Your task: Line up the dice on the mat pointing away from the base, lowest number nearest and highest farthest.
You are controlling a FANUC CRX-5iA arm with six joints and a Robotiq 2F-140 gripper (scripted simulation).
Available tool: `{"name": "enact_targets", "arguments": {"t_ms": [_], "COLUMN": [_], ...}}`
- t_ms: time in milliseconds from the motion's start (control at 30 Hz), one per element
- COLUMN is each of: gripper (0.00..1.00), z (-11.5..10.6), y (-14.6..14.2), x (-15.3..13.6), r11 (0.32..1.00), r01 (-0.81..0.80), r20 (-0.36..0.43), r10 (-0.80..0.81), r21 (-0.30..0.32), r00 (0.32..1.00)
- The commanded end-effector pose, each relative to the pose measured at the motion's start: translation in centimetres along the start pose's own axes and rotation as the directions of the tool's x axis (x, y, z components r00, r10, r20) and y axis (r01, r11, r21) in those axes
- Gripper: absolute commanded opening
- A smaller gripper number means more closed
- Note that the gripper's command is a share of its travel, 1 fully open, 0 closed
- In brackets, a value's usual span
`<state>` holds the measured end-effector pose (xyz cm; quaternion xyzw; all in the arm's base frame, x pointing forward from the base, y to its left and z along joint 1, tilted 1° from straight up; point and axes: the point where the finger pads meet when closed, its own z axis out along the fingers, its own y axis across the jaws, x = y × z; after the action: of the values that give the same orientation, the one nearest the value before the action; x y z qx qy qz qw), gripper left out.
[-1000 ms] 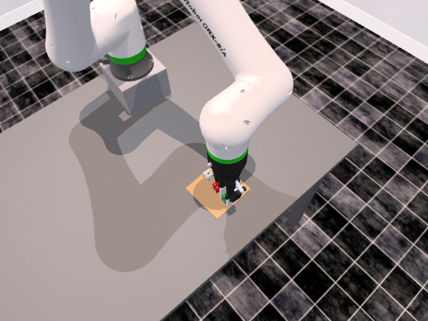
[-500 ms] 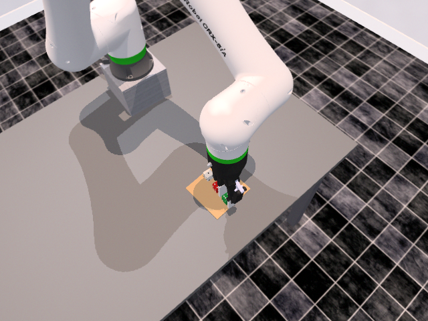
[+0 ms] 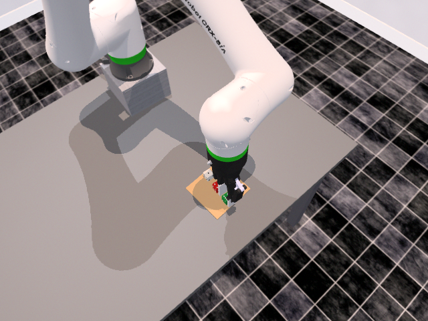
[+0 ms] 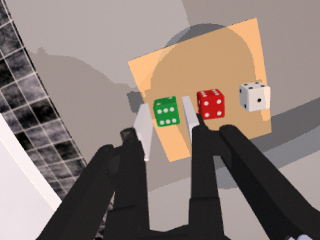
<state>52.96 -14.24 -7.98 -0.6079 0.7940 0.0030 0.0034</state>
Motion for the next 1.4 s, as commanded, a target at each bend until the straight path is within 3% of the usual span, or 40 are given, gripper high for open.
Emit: {"name": "enact_targets", "arguments": {"t_ms": [0,500,800,833,1367], "gripper": [0.25,0.25,0.25,1.00,1.00], "z": [-0.5,-7.3,-8.1,-8.1,-8.1], "y": [0.0,0.0,0.0,0.0,0.0], "x": [0.0,0.0,0.0,0.0,0.0], "r11": [1.000,1.000,1.000,1.000,1.000], "r01": [0.000,0.000,0.000,0.000,0.000], "r20": [0.000,0.000,0.000,0.000,0.000], "r10": [0.000,0.000,0.000,0.000,0.000], "r21": [0.000,0.000,0.000,0.000,0.000], "r00": [1.000,1.000,1.000,1.000,1.000]}}
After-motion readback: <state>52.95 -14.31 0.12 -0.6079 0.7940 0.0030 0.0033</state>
